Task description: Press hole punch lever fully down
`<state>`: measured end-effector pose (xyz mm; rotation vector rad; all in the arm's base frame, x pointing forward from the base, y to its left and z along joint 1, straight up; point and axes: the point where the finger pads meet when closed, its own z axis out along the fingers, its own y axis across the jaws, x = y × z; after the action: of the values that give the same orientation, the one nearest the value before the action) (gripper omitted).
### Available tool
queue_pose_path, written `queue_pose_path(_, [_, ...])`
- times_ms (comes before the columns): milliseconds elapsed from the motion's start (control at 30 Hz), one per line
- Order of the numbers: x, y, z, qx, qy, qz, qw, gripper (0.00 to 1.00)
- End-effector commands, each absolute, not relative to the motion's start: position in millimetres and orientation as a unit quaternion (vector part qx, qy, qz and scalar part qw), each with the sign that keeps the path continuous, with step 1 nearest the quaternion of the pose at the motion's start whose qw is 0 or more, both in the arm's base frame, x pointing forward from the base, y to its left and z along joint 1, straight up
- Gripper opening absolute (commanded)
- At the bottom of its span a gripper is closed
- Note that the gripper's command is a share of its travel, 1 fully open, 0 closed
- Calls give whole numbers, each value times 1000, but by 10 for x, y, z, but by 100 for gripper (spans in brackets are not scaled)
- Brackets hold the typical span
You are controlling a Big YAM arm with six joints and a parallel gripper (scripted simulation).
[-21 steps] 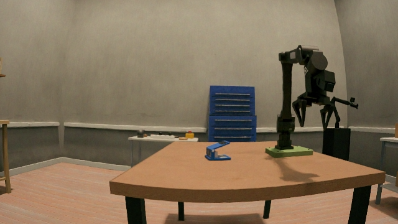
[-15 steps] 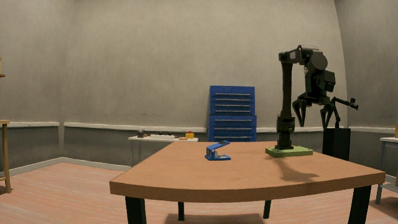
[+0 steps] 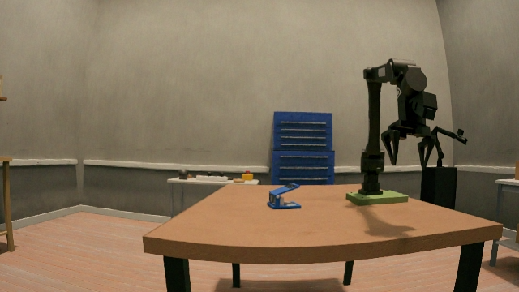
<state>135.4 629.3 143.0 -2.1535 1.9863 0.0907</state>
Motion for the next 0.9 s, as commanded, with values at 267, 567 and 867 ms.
queue_pose_path(267, [2285,5598,1661,-642,759,29,102,100])
queue_pose_path(567, [3140,4516,1674,-522,849,18,80,100])
queue_pose_path(867, [3714,3023,1629,-350,935,9,53,100])
